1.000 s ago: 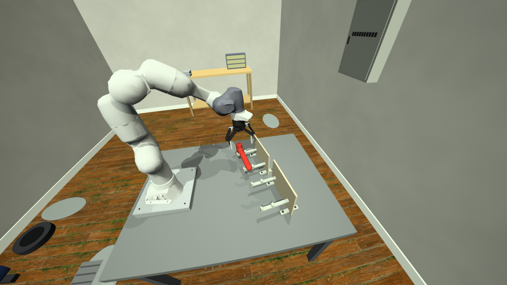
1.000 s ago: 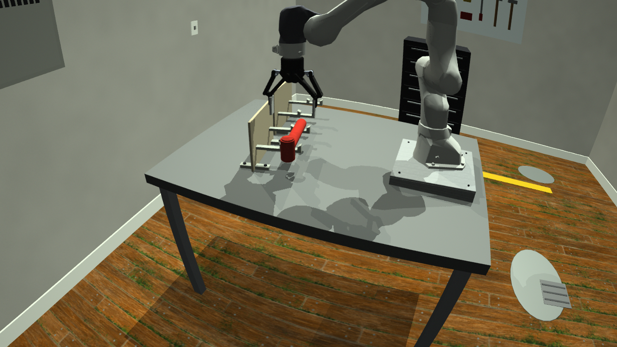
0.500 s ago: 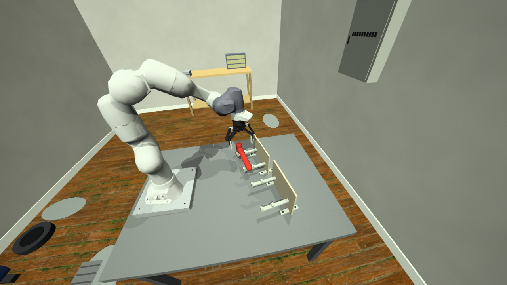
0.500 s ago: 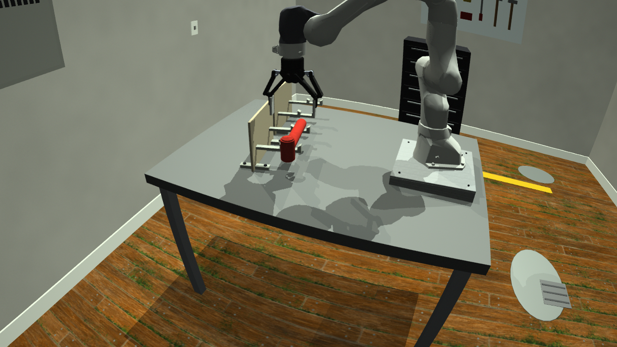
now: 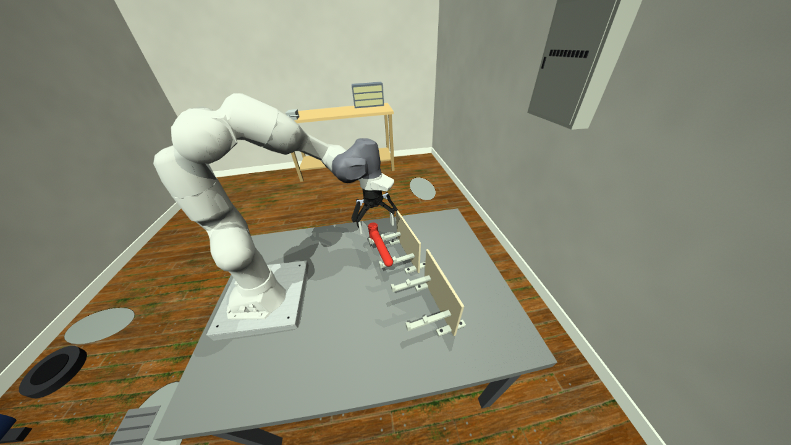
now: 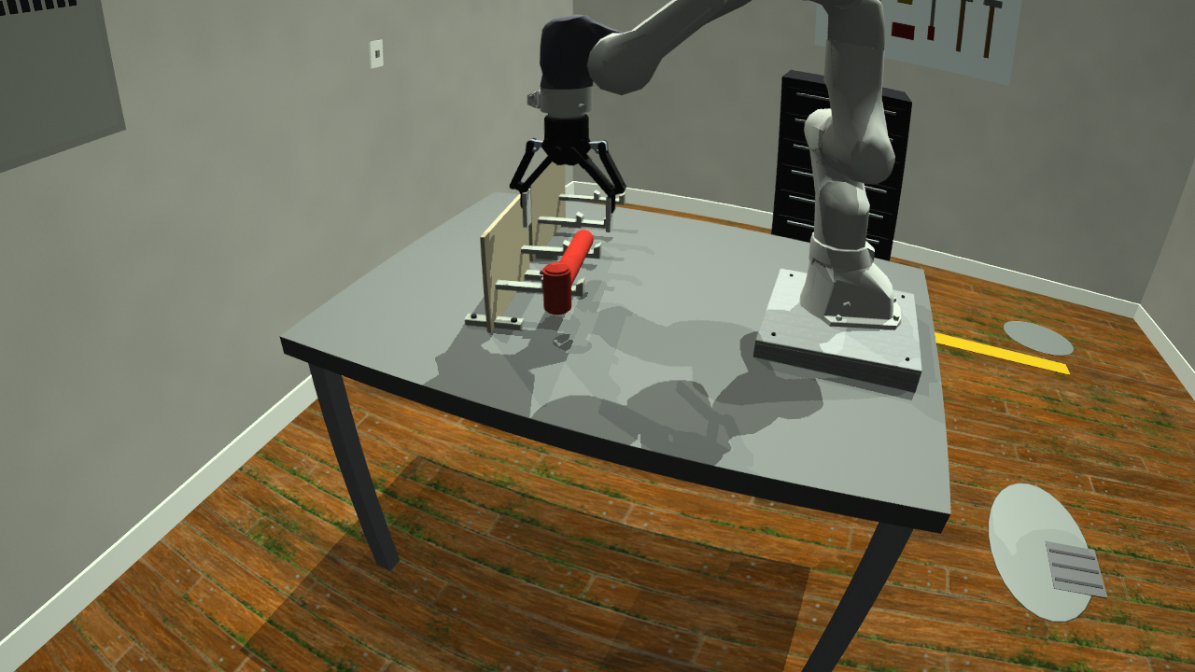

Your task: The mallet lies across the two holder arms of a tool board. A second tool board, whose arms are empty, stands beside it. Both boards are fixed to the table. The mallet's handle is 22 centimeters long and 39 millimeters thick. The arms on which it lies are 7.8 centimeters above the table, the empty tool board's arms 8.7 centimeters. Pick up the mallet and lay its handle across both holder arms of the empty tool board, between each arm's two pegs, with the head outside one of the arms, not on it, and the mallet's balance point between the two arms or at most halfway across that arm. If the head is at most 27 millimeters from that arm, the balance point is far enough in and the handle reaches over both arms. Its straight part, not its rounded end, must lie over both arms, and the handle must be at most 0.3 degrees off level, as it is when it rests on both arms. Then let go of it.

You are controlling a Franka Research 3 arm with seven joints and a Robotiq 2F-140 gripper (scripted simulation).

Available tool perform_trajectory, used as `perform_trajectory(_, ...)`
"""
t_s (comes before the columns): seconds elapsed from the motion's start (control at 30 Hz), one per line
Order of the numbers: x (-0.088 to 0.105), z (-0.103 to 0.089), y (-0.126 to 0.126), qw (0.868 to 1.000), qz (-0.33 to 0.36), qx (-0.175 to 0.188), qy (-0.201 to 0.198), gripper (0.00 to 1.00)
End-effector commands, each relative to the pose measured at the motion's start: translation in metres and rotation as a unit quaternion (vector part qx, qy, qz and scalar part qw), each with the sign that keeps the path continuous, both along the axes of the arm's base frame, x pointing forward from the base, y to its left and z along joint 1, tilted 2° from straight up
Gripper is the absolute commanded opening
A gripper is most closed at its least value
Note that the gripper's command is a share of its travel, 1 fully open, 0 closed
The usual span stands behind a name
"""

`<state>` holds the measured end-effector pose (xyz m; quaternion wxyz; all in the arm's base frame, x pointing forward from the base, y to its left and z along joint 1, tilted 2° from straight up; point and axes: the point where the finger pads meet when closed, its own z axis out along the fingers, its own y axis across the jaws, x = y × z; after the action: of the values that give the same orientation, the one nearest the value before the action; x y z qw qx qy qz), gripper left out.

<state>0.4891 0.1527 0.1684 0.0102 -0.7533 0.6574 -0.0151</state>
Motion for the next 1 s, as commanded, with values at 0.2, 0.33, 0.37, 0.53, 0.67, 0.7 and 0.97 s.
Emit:
perform_trajectory(0.2,0.001,-0.011,0.001,1.0,0.002,0.002,-0.001,1.0)
perform_trajectory(0.33,0.001,-0.013,0.001,1.0,0.002,0.002,-0.001,1.0)
perform_trajectory(0.37,0.002,-0.014,0.0,1.0,0.002,0.001,-0.001,1.0)
perform_trajectory(0.53,0.002,-0.022,0.0,1.0,0.002,0.001,-0.001,1.0)
perform_trajectory(0.67,0.002,-0.028,0.0,1.0,0.002,0.001,-0.001,1.0)
perform_trajectory(0.7,0.002,-0.029,0.0,1.0,0.002,0.001,-0.001,1.0)
perform_trajectory(0.97,0.002,-0.039,0.0,1.0,0.002,0.001,-0.001,1.0)
